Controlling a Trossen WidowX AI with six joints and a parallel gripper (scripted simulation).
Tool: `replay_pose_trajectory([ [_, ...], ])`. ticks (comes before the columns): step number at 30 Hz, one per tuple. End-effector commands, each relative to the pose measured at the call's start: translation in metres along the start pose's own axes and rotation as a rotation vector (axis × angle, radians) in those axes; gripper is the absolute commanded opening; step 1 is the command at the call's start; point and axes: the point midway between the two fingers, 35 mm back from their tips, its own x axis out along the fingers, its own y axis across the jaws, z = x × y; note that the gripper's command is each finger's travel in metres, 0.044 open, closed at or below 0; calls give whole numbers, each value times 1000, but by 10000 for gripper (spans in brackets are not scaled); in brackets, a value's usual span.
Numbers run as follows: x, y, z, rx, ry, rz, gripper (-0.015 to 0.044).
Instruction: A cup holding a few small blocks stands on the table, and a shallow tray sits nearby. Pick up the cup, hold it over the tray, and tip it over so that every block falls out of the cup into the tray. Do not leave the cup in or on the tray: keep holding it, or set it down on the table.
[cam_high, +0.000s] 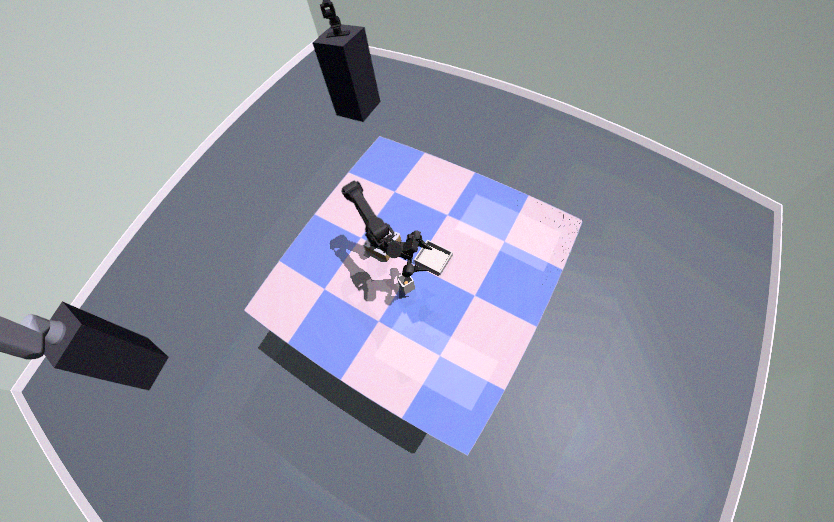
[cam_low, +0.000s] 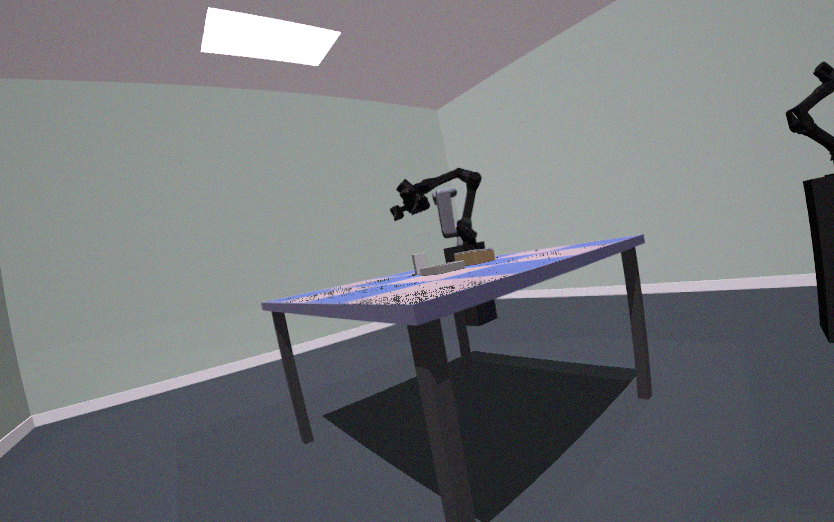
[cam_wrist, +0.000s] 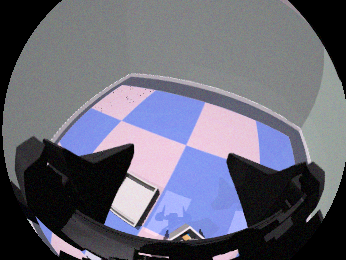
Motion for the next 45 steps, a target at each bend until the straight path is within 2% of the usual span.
replay_pose_trajectory([
  [1,-9,6,-23,72,54,-94,440],
  [13,-37,13,-85,254,133,-390,440],
  [25,-64,10,-149,425,130,-703,440],
  [33,-64,9,-155,435,128,-721,440],
  [45,-38,5,-197,434,128,-721,440],
])
